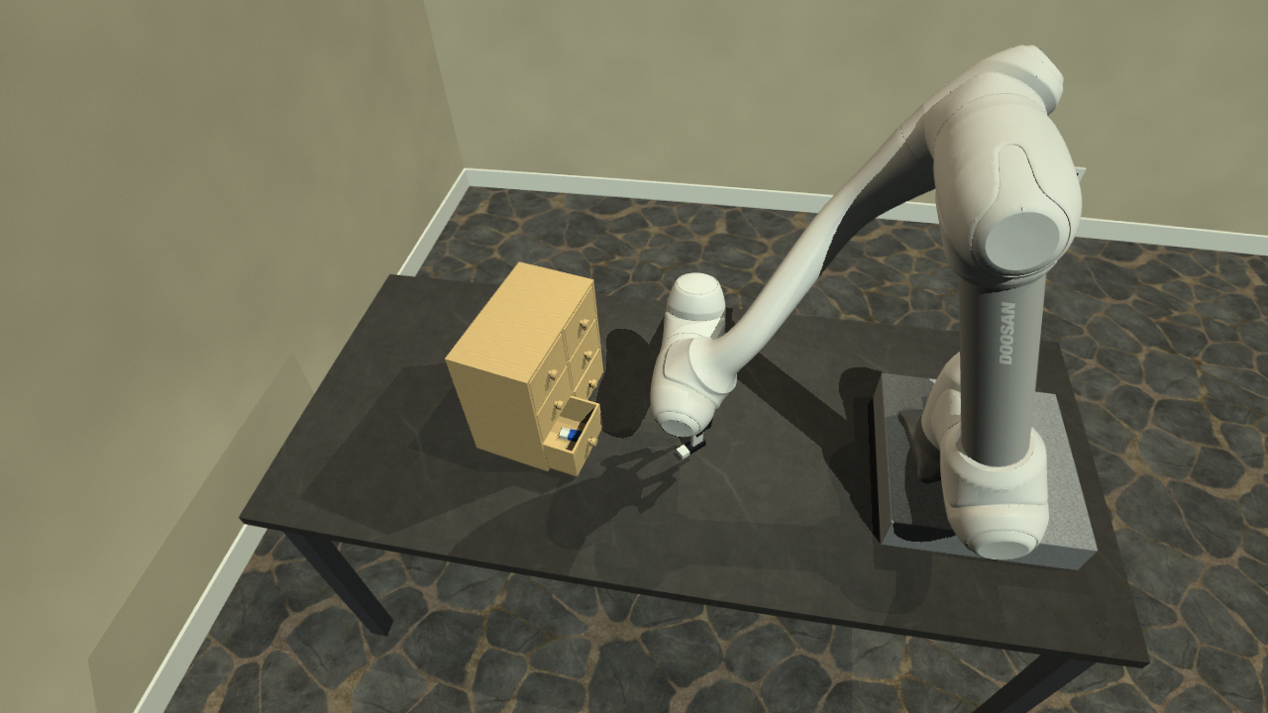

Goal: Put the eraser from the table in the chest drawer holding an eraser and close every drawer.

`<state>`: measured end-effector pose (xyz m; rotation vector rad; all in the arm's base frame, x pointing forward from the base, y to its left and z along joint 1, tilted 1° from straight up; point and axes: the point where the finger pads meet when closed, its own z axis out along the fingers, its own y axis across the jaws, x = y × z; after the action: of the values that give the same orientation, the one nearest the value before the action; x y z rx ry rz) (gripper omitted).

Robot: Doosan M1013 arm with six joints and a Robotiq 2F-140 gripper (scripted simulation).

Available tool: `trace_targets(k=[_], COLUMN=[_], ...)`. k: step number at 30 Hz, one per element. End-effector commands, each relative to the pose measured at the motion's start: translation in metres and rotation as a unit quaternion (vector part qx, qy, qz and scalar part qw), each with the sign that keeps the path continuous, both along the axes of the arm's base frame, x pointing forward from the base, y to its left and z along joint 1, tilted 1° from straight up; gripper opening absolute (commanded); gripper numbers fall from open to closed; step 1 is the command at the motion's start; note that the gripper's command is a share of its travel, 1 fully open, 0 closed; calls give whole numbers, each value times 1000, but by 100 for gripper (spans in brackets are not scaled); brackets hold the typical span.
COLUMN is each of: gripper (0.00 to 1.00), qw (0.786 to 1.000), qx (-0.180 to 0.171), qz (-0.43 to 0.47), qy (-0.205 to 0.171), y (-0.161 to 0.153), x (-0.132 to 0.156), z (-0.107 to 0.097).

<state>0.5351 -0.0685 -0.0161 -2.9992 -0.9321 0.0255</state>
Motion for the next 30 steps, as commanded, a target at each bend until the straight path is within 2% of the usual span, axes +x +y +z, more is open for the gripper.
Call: trace_targets(k=[1,9,30], gripper=[23,23,23], qw=[1000,1000,1000], qx=[2,2,2], qz=[-1,-1,-1], qy=[0,0,0], y=[0,0,0], x=[-2,-2,-2], z=[-14,-26,-27])
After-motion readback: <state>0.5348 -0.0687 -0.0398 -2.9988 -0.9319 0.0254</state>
